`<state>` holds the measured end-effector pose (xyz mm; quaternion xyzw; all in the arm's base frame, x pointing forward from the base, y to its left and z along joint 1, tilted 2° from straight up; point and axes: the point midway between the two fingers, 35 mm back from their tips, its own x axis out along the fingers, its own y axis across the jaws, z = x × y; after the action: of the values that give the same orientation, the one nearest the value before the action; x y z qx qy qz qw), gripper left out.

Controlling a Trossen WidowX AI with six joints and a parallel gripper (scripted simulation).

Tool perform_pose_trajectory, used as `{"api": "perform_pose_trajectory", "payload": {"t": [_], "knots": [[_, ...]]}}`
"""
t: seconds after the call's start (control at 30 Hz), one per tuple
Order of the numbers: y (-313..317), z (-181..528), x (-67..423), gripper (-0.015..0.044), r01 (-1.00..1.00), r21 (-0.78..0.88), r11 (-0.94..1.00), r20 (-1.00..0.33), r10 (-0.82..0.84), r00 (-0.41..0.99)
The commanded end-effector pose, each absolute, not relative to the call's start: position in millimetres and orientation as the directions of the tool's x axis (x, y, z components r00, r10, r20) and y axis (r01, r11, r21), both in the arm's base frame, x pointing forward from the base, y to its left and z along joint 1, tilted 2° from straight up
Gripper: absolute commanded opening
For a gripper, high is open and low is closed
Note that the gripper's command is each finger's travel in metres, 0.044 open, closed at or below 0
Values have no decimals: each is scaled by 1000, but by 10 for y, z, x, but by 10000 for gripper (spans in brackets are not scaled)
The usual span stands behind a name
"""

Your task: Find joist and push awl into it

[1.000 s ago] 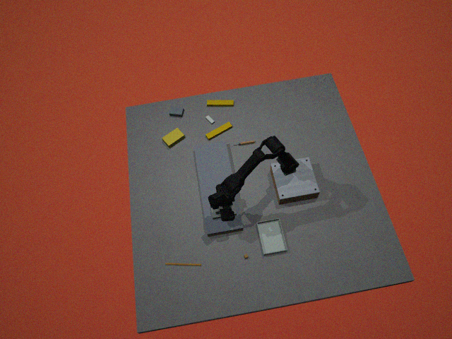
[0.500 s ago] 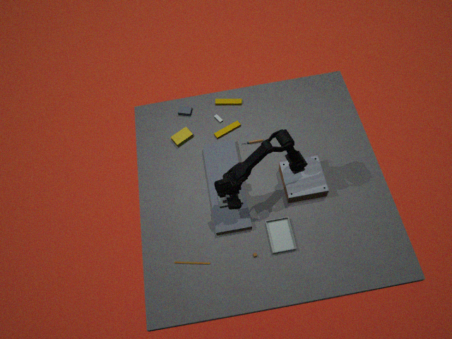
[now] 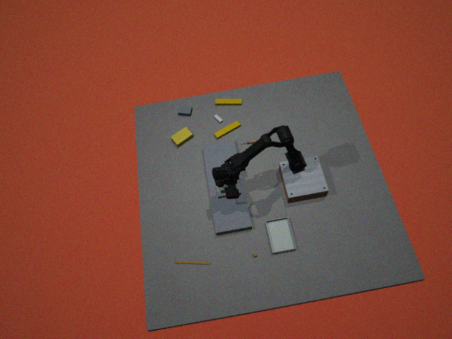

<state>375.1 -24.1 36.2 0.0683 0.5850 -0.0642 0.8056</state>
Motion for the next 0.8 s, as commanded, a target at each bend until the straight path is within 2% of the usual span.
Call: {"api": "perform_pose_trajectory", "payload": {"t": [0.0,0.77], "knots": [[-418,348,3708,0,184,33,982,-952,-25,306],[-1255,324,3549,0,184,25,983,-952,-33,305]]}}
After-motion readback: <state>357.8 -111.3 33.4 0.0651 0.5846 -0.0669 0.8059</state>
